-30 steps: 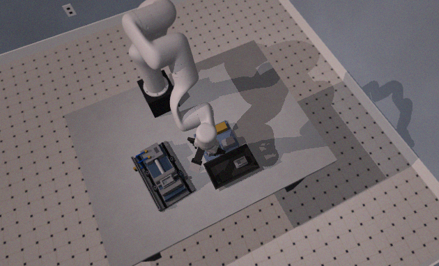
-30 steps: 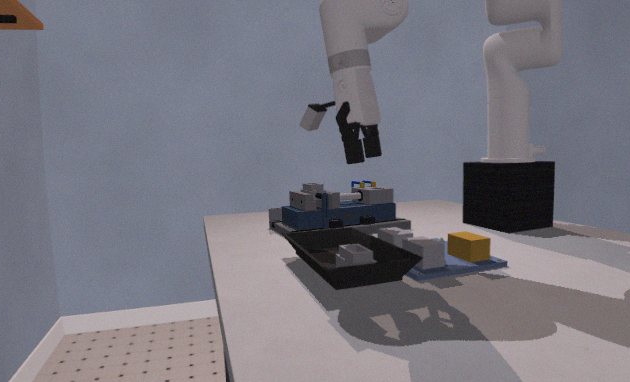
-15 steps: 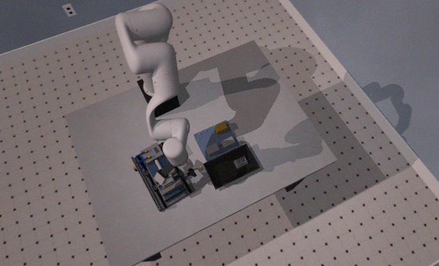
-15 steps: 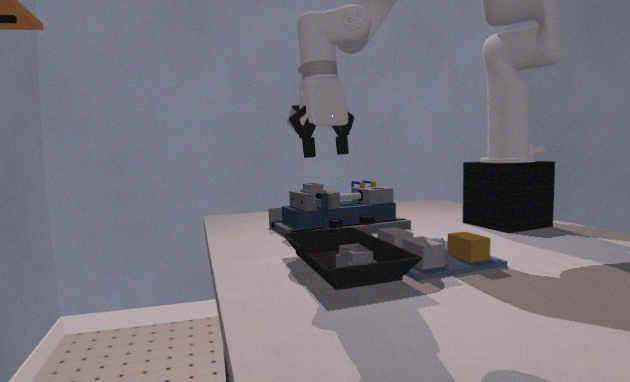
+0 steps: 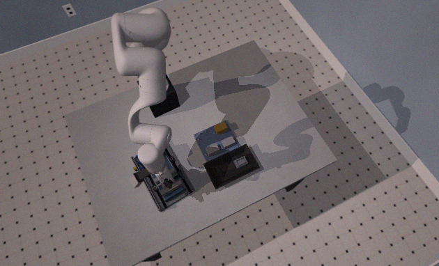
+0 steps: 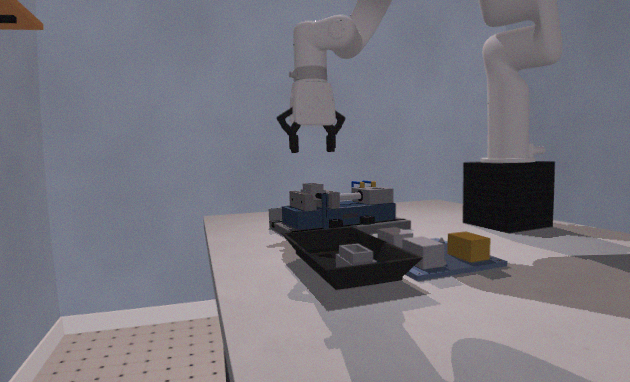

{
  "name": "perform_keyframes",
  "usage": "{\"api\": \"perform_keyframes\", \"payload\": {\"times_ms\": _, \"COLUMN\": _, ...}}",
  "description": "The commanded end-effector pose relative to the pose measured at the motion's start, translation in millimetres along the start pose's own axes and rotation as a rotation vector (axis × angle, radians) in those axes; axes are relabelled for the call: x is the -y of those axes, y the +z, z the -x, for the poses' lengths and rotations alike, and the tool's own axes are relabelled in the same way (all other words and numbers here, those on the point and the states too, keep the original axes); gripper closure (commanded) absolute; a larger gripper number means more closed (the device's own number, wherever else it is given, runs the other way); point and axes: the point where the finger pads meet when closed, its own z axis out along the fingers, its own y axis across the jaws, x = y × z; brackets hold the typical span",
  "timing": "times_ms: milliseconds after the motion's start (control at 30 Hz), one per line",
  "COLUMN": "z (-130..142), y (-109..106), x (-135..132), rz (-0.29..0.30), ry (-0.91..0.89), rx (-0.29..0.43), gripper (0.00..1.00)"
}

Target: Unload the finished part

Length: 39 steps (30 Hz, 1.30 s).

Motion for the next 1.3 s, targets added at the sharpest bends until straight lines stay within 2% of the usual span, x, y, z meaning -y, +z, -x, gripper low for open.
{"api": "perform_keyframes", "payload": {"times_ms": 0, "z": -3.0, "y": -1.7, "x": 1.3, "rz": -0.005, "ry": 0.007, "rx": -0.002, "gripper": 0.0}}
{"api": "perform_keyframes", "payload": {"times_ms": 67, "z": -3.0, "y": -1.7, "x": 1.3, "rz": -0.005, "ry": 0.007, "rx": -0.002, "gripper": 0.0}}
{"api": "perform_keyframes", "payload": {"times_ms": 100, "z": -3.0, "y": -1.7, "x": 1.3, "rz": -0.005, "ry": 0.007, "rx": -0.002, "gripper": 1.0}}
{"api": "perform_keyframes", "payload": {"times_ms": 1267, "z": -3.0, "y": -1.7, "x": 1.3, "rz": -0.005, "ry": 0.007, "rx": -0.002, "gripper": 1.0}}
